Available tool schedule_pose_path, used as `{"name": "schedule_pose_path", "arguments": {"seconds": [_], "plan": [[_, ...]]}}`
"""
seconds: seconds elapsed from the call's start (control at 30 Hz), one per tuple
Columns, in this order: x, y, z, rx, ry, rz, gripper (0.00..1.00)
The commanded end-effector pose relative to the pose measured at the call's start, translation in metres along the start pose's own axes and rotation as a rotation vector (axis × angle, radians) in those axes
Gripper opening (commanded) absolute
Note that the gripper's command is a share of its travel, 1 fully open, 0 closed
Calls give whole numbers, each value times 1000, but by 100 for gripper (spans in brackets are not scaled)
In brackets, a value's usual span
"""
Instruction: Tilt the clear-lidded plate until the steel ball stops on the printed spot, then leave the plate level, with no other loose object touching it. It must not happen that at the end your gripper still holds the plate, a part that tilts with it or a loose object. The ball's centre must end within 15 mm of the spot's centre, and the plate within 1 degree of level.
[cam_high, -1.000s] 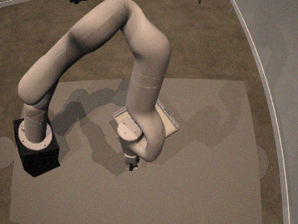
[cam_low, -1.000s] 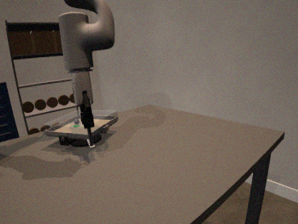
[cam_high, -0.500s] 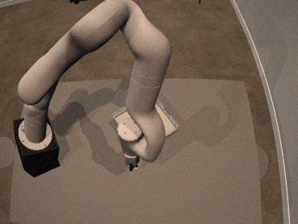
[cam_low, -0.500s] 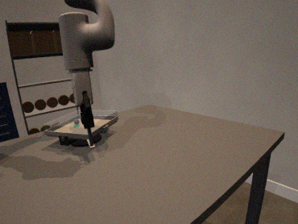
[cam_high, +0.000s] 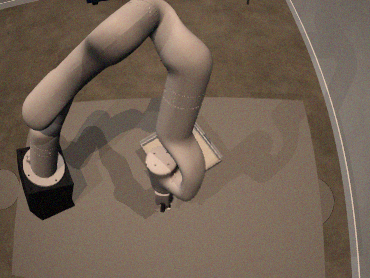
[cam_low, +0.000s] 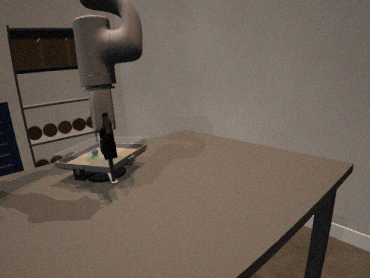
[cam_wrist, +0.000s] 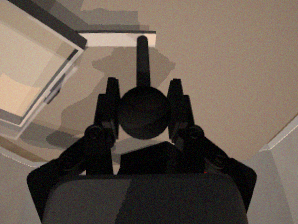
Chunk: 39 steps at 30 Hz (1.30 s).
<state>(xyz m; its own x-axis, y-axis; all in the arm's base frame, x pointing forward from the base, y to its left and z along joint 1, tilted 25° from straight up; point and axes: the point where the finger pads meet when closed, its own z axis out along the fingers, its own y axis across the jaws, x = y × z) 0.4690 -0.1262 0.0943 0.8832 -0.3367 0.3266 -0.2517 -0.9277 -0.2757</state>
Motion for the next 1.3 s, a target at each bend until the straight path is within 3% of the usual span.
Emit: {"name": "schedule_pose_path", "arguments": {"seconds": [0.0,1.27], "plan": [[0,0,0,-1,0,0,0],[2,-1,-3,-1,0,0,0]]}}
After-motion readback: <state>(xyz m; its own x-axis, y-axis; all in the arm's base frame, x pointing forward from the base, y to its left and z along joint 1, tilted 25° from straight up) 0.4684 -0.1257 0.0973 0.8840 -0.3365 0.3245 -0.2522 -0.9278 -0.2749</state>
